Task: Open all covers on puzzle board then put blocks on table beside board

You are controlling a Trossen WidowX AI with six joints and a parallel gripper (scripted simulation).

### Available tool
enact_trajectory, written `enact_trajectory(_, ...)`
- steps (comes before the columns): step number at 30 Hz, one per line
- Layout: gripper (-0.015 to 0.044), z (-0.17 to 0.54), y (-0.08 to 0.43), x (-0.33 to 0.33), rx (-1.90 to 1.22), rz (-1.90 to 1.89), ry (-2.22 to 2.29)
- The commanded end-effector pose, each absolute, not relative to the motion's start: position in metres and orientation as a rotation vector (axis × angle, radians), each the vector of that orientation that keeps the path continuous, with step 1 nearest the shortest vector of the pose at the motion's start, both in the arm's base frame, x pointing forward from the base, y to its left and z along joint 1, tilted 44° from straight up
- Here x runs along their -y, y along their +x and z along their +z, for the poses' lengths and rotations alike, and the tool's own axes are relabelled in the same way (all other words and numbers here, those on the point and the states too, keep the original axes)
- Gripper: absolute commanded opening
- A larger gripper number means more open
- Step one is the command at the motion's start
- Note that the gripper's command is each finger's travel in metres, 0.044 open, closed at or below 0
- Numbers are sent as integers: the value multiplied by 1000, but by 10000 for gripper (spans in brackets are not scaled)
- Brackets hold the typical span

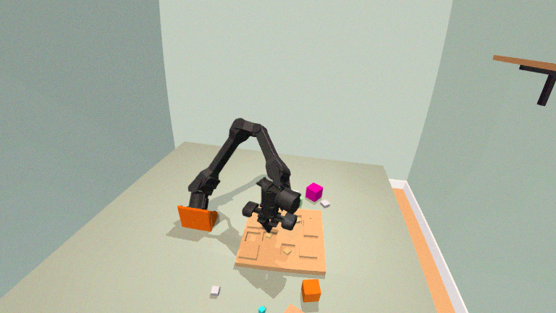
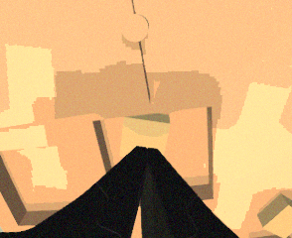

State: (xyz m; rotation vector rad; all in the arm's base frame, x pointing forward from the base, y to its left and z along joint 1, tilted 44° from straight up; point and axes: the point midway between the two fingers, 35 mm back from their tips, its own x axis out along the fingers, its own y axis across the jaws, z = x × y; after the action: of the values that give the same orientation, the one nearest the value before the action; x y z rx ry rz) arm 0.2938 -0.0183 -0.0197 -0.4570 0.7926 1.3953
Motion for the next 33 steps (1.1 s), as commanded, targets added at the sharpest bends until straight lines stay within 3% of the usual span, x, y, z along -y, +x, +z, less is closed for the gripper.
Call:
enact_trajectory(1, 0, -23, 293, 15, -793, 1396, -447)
enact_trajectory(33, 0, -42, 302, 18, -793, 1396, -448)
